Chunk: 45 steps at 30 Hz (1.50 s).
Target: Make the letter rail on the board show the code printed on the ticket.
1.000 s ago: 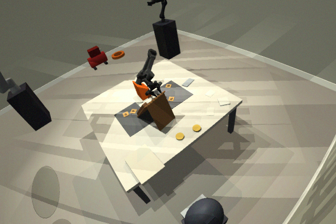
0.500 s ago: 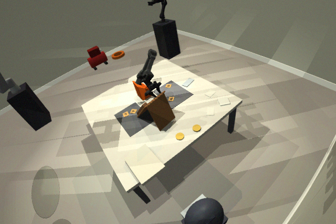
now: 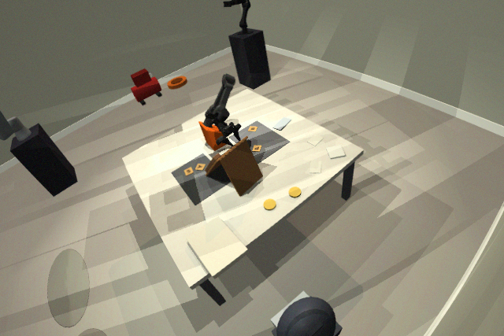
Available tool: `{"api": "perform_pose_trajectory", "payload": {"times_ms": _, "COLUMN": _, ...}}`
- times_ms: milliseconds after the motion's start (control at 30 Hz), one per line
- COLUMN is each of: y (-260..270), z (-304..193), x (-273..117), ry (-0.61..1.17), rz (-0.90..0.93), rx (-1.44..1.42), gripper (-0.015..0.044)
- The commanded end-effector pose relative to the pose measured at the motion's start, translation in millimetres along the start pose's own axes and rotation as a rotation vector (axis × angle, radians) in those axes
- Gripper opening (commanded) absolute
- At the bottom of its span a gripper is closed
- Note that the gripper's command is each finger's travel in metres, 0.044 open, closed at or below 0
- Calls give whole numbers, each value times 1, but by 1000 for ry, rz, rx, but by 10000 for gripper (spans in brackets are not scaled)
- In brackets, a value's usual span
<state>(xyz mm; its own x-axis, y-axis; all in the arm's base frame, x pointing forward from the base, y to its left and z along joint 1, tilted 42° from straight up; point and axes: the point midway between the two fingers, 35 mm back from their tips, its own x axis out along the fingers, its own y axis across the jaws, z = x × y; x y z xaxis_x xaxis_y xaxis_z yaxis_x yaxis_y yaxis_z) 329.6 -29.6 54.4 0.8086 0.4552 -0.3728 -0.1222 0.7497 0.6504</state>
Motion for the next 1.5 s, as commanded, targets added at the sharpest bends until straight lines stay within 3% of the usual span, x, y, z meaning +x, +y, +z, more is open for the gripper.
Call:
{"api": "perform_pose_trajectory", "payload": {"times_ms": 0, "y": -2, "z": -1, "x": 1, "ry": 3, "rz": 3, "rx": -1, "gripper": 0}}
{"api": "perform_pose_trajectory", "payload": {"times_ms": 1467, "y": -22, "z": -1, "x": 1, "ry": 3, "rz": 3, "rx": -2, "gripper": 0}}
